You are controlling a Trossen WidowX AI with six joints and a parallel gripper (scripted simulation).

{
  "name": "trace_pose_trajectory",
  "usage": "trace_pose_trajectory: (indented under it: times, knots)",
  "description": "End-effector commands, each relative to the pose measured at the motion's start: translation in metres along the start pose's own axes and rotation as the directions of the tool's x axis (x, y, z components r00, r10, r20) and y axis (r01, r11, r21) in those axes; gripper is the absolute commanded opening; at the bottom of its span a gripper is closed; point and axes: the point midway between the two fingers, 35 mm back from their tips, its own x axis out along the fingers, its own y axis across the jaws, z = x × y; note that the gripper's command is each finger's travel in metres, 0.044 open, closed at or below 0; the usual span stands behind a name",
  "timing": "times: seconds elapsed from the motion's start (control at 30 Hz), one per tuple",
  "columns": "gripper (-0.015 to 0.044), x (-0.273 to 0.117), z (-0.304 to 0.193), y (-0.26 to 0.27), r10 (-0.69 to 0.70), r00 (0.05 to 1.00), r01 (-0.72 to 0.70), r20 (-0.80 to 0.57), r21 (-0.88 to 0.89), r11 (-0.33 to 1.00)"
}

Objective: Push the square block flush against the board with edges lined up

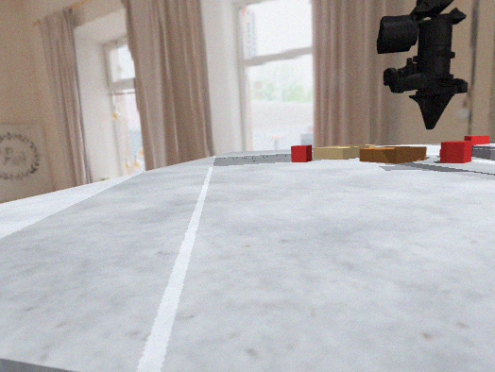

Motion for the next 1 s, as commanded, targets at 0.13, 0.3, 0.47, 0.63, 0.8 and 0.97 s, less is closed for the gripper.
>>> trace_pose_trajectory:
  times: [0.13, 0.3, 0.47, 0.63, 0.8, 0.97]
  knots:
    - [0.0, -0.002, 0.016, 0.017, -0.006, 1.0, 0.004, -0.006, -0.277, 0.961]
    - [0.0, -0.003, 0.026, 0.028, -0.005, 1.0, 0.002, -0.005, -0.438, 0.899]
    - [0.0, -0.004, 0.036, 0.039, -0.004, 1.0, 0.001, -0.004, -0.586, 0.811]
    - [0.0, -0.004, 0.046, 0.05, -0.003, 1.0, 0.0, -0.003, -0.716, 0.698]
    - [0.0, -0.003, 0.056, 0.061, -0.002, 1.0, -0.001, -0.002, -0.825, 0.565]
    - [0.0, -0.001, 0.066, 0.072, -0.001, 1.0, -0.001, -0.001, -0.91, 0.415]
